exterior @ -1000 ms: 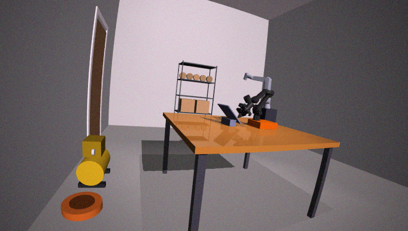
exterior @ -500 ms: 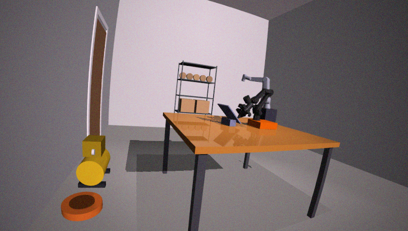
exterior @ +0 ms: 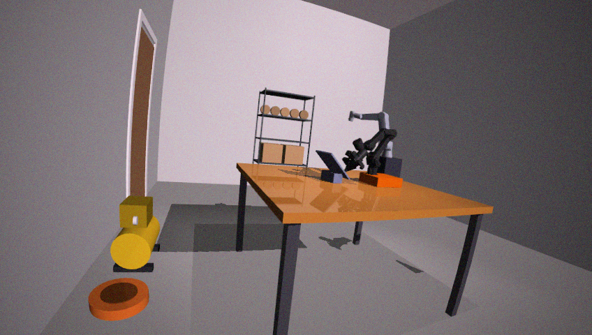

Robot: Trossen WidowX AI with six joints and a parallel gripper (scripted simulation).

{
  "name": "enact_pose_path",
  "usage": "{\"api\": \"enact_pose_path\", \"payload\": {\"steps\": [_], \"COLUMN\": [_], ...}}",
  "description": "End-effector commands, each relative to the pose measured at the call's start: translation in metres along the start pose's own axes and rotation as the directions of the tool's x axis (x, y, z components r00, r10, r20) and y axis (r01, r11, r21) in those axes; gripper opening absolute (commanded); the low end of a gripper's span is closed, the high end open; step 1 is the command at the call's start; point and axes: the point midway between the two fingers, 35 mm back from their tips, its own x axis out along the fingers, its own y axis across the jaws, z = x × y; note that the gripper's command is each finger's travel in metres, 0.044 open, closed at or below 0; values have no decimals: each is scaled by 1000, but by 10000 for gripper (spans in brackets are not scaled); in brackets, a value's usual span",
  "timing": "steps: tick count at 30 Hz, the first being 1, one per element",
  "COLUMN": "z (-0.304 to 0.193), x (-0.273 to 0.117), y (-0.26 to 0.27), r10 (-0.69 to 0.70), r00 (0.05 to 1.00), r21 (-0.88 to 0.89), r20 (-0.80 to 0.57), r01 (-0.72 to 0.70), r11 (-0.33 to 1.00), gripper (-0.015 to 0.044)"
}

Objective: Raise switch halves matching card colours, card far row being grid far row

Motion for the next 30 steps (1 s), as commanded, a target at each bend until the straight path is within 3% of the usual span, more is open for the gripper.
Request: {"api": "enact_pose_path", "payload": {"steps": [1,30], "z": [0,0], "x": [1,5], "y": [1,1], "r10": [5,5], "r00": [1000,1000], "r21": [-3,-3], "r20": [0,0], "r01": [-5,-5], "r11": [1000,1000], "gripper": [0,0]}}
